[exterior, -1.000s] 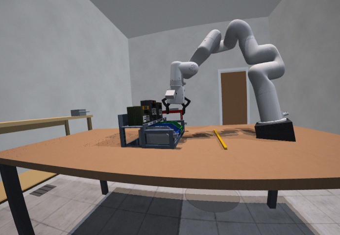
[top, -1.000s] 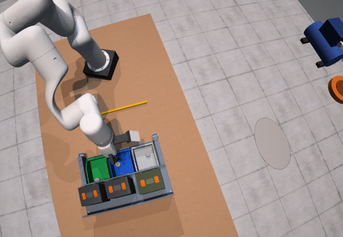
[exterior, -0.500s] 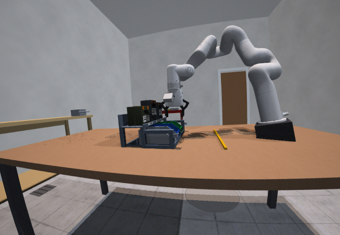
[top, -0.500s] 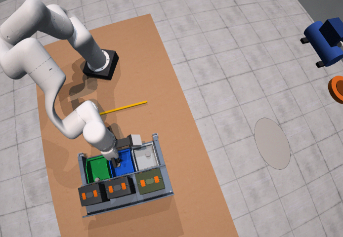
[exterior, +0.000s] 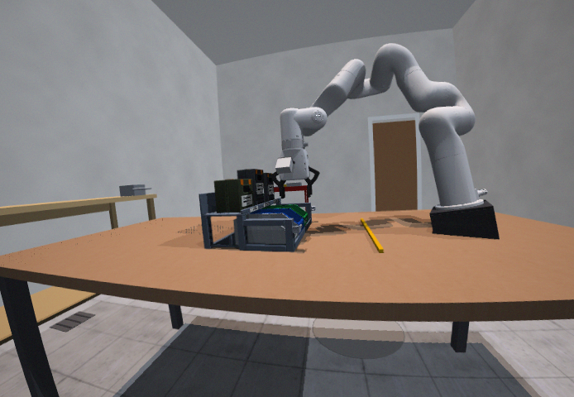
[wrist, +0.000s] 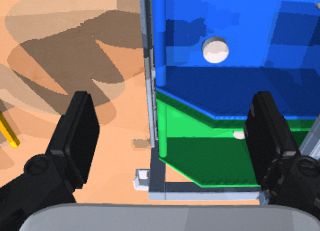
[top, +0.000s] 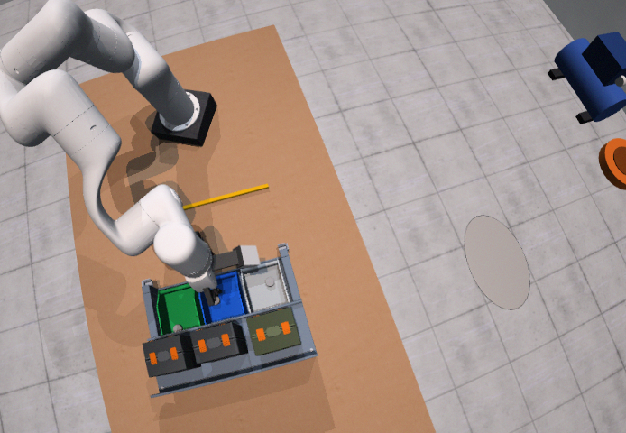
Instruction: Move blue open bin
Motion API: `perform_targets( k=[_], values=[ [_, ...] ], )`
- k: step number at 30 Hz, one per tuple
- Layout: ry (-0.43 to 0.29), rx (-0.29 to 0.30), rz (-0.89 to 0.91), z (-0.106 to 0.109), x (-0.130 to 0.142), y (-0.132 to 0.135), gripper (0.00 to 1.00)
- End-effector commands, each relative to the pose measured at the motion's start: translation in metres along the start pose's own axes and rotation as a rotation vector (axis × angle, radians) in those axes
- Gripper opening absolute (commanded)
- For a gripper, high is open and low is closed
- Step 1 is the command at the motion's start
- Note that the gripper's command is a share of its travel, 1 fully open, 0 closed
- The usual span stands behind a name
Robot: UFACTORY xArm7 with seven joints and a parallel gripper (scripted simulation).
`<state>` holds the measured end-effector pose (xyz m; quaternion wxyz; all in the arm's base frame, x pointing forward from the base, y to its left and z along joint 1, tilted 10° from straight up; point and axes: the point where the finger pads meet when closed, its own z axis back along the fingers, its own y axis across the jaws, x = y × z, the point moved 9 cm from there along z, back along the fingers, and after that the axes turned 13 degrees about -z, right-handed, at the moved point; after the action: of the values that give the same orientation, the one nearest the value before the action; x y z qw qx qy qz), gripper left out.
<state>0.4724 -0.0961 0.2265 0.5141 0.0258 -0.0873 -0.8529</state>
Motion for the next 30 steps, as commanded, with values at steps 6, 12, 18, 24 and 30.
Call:
perform_targets(
  k=[6,12,18,24,30],
  values=[
    [0.001,0.003,0.000,0.0022,0.0001,-0.0012,1.00],
    [0.001,0.003,0.000,0.0028,0.0007,-0.0031,1.00],
    [0.001,0.003,0.000,0.0033,0.0011,-0.0045,1.00],
    [0.001,0.003,0.000,0.0033,0.0011,-0.0045,1.00],
    [0.001,0.003,0.000,0.0036,0.0016,-0.0058,1.00]
  ],
)
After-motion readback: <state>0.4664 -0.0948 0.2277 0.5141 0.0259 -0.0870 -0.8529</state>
